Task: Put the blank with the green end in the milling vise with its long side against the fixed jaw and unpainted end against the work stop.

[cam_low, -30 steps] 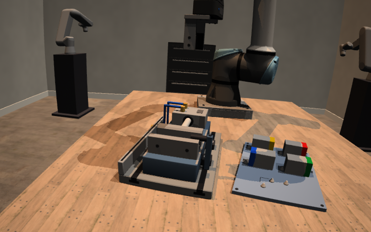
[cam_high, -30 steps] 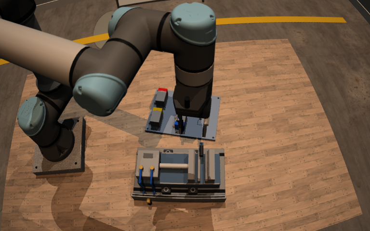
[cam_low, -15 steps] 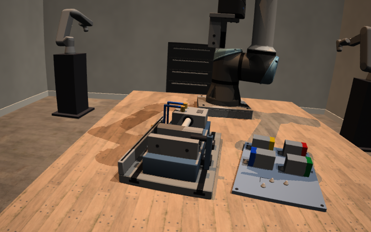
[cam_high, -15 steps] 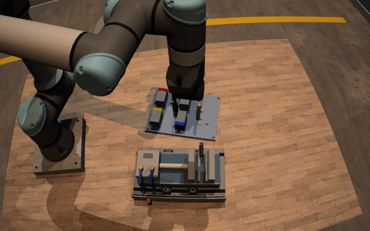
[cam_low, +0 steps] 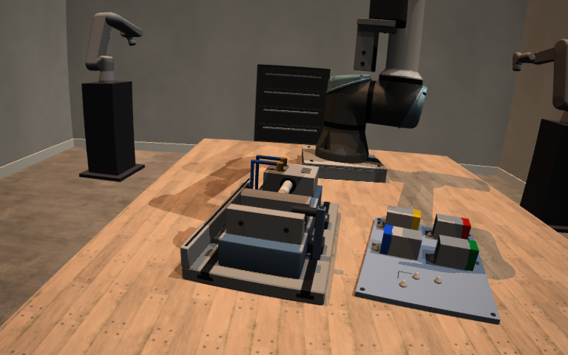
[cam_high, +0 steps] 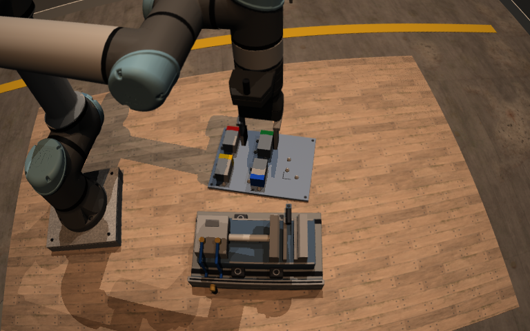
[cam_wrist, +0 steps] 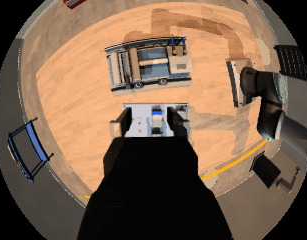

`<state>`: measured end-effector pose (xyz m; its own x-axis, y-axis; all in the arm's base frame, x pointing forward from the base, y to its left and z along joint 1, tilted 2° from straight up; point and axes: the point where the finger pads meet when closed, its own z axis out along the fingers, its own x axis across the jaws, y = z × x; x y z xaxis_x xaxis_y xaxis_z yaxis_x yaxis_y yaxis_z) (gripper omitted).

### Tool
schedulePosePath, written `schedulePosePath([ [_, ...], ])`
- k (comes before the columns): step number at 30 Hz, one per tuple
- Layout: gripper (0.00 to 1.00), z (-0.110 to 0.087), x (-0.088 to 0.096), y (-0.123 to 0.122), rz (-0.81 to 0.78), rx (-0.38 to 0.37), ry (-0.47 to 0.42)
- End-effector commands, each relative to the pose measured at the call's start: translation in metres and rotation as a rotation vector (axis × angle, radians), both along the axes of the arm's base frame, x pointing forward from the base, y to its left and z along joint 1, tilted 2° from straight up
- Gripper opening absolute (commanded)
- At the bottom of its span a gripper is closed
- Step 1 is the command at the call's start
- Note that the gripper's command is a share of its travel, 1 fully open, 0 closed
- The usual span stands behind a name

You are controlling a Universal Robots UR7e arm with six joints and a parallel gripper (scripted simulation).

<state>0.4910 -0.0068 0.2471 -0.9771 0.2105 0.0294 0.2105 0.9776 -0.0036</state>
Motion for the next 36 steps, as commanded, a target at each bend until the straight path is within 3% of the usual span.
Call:
schedulePosePath([
  [1,1.00,0.001,-0.001,0.004,0.000,-0.001,-0.001],
  [3,1.00,0.001,-0.001,0.004,0.000,-0.001,-0.001],
  [8,1.00,0.009,-0.013,0.050,0.000,-0.001,-0.001],
  [20,1.00,0.009,-0.013,0.050,0.000,-0.001,-0.001],
  [25,1.00,0.019,-0.027,0.105,0.000,0.000,-0.001],
  [36,1.00,0.019,-0.027,0.105,0.000,0.000,-0.001],
])
